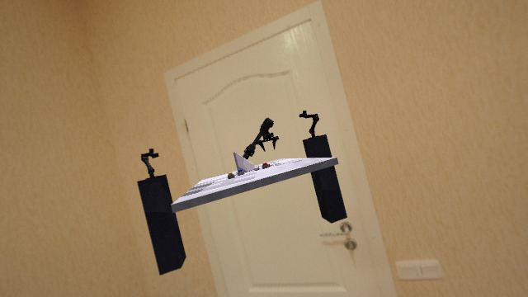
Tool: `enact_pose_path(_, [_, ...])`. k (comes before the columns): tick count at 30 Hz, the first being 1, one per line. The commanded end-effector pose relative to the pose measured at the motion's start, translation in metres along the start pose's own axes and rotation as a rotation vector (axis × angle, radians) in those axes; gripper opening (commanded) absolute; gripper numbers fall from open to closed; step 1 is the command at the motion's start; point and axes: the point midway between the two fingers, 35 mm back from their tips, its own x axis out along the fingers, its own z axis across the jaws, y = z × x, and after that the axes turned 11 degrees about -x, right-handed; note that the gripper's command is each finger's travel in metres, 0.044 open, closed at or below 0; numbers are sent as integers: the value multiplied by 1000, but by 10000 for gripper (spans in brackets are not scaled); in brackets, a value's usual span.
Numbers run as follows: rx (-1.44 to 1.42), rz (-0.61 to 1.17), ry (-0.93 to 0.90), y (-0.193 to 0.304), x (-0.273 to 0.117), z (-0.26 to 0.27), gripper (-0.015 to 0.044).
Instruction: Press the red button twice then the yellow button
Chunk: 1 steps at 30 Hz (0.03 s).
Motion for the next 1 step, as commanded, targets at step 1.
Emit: enact_pose_path(1, [24,9,-7,5,2,1,400])
